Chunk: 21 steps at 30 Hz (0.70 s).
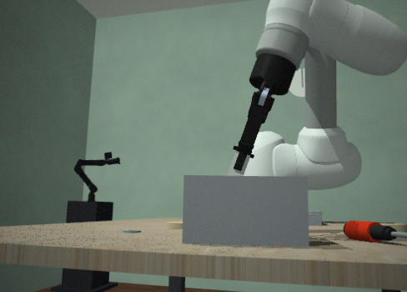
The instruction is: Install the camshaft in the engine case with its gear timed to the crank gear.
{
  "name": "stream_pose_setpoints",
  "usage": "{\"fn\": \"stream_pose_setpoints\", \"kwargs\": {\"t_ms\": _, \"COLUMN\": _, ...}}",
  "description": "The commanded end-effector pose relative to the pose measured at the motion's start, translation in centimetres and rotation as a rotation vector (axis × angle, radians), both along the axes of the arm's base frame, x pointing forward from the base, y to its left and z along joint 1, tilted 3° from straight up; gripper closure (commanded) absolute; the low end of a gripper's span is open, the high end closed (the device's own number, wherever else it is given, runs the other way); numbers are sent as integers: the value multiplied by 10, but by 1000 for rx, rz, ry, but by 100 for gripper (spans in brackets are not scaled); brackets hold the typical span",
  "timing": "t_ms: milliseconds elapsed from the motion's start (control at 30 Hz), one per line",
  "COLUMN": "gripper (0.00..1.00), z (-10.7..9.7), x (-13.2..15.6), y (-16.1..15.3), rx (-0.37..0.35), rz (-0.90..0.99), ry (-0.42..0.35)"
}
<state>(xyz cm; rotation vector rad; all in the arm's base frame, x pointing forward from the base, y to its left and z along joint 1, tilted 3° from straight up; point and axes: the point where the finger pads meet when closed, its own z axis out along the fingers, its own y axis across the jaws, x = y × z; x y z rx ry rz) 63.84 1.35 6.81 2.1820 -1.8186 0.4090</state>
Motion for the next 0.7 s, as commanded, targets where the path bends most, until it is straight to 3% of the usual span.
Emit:
{"fn": "stream_pose_setpoints", "kwargs": {"t_ms": 0, "gripper": 95, "z": 0, "x": 1, "y": 0, "rx": 0, "rz": 0, "ry": 0}}
{"fn": "stream_pose_setpoints", "kwargs": {"t_ms": 667, "gripper": 95, "z": 0, "x": 3, "y": 1, "rx": 0, "rz": 0, "ry": 0}}
